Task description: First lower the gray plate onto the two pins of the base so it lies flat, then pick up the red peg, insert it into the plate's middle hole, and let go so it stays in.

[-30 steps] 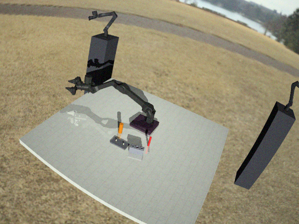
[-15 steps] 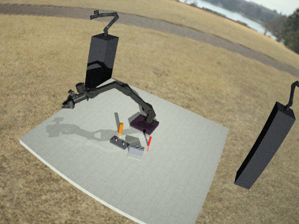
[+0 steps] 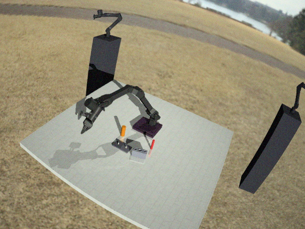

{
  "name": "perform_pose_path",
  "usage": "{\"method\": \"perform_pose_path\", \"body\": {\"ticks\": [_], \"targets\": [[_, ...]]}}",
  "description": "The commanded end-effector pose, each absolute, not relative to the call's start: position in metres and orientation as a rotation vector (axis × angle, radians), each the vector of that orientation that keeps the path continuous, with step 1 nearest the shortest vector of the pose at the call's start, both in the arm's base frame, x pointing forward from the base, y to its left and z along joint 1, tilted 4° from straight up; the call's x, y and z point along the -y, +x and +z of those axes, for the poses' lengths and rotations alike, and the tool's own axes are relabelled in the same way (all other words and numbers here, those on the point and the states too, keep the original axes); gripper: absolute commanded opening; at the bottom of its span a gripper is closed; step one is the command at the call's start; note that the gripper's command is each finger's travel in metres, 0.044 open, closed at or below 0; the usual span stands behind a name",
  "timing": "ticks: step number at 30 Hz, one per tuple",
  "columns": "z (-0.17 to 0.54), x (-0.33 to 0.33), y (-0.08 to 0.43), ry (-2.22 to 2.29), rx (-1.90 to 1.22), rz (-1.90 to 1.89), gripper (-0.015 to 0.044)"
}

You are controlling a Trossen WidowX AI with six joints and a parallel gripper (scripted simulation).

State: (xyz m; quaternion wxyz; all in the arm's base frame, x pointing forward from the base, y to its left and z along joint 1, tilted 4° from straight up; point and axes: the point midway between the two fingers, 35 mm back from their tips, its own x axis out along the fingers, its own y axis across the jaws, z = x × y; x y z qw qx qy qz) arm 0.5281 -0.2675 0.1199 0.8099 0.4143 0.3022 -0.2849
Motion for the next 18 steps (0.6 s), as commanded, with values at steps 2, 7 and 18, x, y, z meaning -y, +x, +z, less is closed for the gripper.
{"method": "perform_pose_path", "body": {"ticks": [2, 7, 18], "targets": [[0.117, 0.179, 0.523, 0.991, -0.808, -0.637, 0.0440], [0.116, 0.092, 0.500, 1.053, -0.984, -0.697, 0.0440], [0.135, -0.064, 0.385, 0.990, -1.312, -0.974, 0.0440]]}}
